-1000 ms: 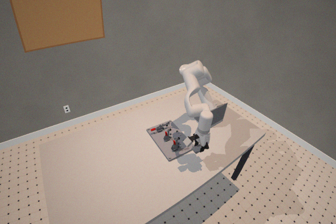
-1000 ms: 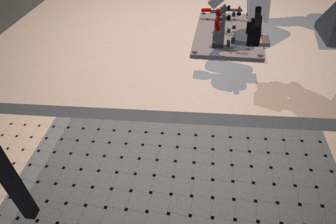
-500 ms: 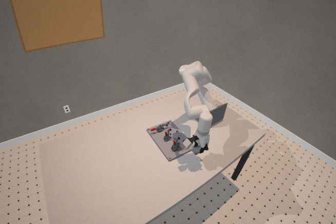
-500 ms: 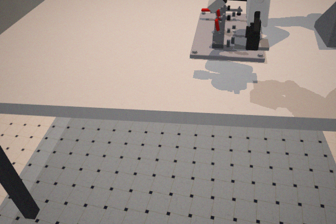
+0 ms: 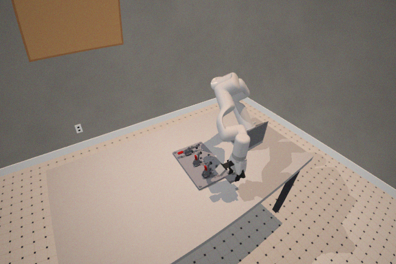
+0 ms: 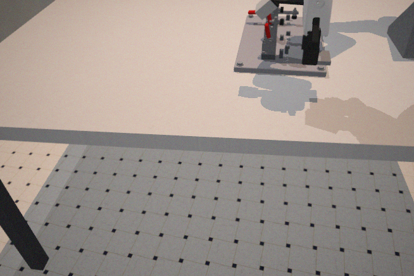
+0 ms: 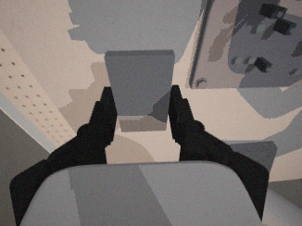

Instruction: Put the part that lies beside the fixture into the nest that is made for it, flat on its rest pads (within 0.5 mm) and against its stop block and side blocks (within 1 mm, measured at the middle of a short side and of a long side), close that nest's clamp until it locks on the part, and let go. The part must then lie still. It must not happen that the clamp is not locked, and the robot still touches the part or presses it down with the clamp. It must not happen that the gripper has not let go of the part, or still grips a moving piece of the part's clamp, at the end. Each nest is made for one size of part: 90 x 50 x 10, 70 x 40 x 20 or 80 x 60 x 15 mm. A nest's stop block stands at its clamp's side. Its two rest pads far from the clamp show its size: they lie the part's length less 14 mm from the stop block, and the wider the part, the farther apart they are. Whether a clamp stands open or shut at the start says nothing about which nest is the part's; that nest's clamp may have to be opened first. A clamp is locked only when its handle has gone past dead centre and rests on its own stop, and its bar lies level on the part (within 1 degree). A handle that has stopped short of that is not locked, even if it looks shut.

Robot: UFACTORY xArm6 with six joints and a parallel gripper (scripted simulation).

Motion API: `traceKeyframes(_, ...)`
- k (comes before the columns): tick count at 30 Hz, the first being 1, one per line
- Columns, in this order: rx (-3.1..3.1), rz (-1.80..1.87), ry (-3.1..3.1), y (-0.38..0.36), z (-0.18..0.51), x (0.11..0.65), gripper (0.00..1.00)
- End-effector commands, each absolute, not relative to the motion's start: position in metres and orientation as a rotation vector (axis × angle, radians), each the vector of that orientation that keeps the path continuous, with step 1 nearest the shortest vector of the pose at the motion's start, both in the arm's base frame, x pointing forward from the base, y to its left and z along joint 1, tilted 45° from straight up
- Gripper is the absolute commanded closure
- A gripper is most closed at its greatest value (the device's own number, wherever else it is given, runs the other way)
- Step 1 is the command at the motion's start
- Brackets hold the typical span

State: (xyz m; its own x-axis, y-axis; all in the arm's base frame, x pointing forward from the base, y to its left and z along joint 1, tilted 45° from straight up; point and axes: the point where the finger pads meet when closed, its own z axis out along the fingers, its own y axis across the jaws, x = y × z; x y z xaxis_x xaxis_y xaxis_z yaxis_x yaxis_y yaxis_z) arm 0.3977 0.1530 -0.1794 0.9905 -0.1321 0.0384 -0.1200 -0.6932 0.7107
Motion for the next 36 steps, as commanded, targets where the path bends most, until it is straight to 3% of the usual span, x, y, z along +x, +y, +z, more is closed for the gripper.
traceKeyframes(1, 2.347, -0.015, -0.175, 0.155, -0.179, 0.399, 1.00)
traceKeyframes(36, 2.347, -0.015, -0.175, 0.144, -0.170, 0.398, 1.00)
